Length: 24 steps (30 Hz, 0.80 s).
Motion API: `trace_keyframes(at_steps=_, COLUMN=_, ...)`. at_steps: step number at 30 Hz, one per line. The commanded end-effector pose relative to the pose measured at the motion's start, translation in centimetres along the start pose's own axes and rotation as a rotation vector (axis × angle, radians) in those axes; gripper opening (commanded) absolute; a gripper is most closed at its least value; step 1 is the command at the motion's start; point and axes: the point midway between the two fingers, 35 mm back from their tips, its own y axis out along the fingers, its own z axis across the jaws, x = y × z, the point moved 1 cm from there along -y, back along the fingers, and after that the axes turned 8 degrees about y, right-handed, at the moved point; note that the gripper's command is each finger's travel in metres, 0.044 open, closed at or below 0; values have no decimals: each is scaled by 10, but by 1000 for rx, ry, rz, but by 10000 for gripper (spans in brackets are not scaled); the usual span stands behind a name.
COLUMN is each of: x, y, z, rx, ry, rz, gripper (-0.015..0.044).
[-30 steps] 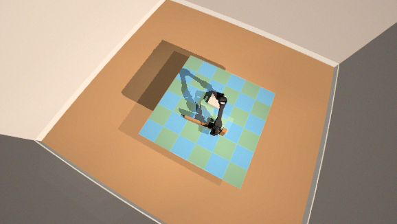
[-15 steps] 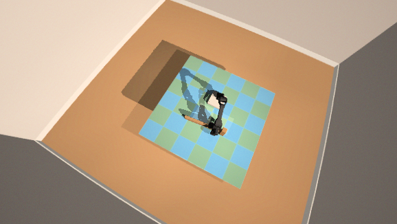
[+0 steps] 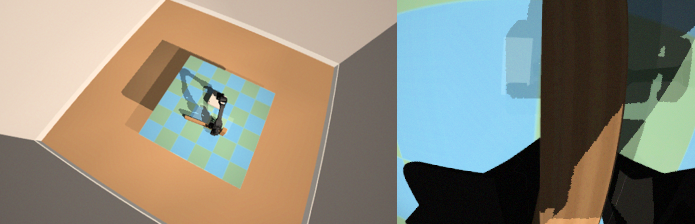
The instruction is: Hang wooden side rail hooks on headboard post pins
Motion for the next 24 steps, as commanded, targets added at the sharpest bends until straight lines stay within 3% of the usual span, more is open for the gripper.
trace_keyframes(at_steps=1, x=-2, y=-5, z=2, rx=11, ry=5, rz=8, gripper=0)
trace_keyframes(at_steps=24, x=-2, y=-1, z=2, rx=11, ry=5, rz=8, gripper=0)
